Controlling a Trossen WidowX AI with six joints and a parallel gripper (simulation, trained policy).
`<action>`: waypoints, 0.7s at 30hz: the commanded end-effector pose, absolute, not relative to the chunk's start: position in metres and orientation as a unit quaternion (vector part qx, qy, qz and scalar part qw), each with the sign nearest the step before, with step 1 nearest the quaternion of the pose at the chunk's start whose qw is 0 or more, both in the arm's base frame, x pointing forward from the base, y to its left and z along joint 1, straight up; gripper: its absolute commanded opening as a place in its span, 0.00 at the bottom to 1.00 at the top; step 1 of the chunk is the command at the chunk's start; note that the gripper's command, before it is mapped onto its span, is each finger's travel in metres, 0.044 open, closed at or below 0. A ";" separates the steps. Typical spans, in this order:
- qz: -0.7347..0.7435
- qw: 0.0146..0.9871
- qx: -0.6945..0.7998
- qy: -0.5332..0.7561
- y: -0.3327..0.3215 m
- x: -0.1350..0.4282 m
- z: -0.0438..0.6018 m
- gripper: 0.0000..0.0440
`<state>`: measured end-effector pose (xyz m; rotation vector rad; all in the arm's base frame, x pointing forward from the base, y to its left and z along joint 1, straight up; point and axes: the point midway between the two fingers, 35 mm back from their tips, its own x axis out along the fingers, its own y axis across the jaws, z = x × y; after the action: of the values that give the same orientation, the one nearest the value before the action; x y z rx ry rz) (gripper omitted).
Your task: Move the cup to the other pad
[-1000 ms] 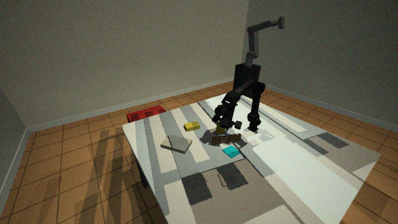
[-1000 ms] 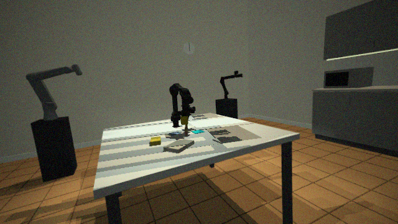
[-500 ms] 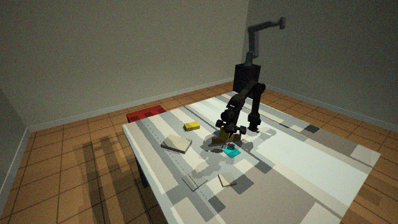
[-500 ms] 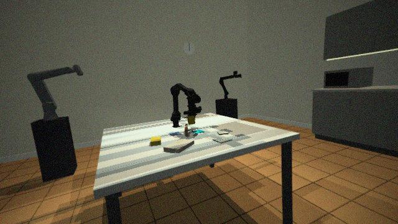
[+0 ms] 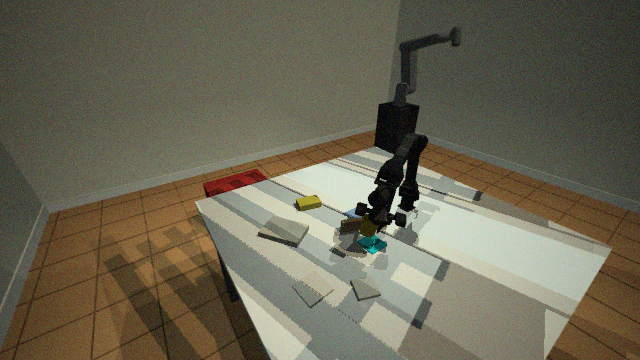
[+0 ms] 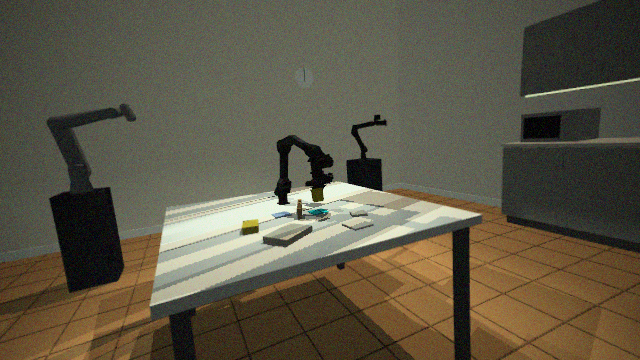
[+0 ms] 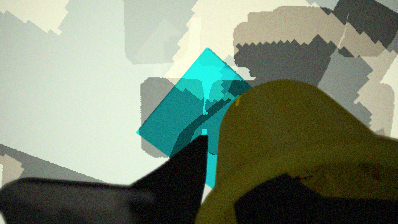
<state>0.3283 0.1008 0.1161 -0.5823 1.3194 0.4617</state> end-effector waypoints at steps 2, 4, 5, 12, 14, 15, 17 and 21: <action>0.205 0.725 -0.265 0.602 0.107 0.325 0.104 0.00; 0.204 0.724 -0.264 0.604 0.109 0.323 0.099 0.00; 0.204 0.723 -0.264 0.605 0.110 0.322 0.096 0.00; 0.198 0.717 -0.261 0.615 0.113 0.314 0.078 0.02; 0.195 0.716 -0.260 0.618 0.113 0.312 0.074 0.05; 0.194 0.716 -0.260 0.618 0.112 0.312 0.072 0.06; 0.192 0.716 -0.259 0.619 0.111 0.311 0.069 0.09; 0.188 0.718 -0.255 0.620 0.109 0.311 0.064 0.16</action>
<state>0.3115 0.1115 0.0681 -0.5694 1.3690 0.4305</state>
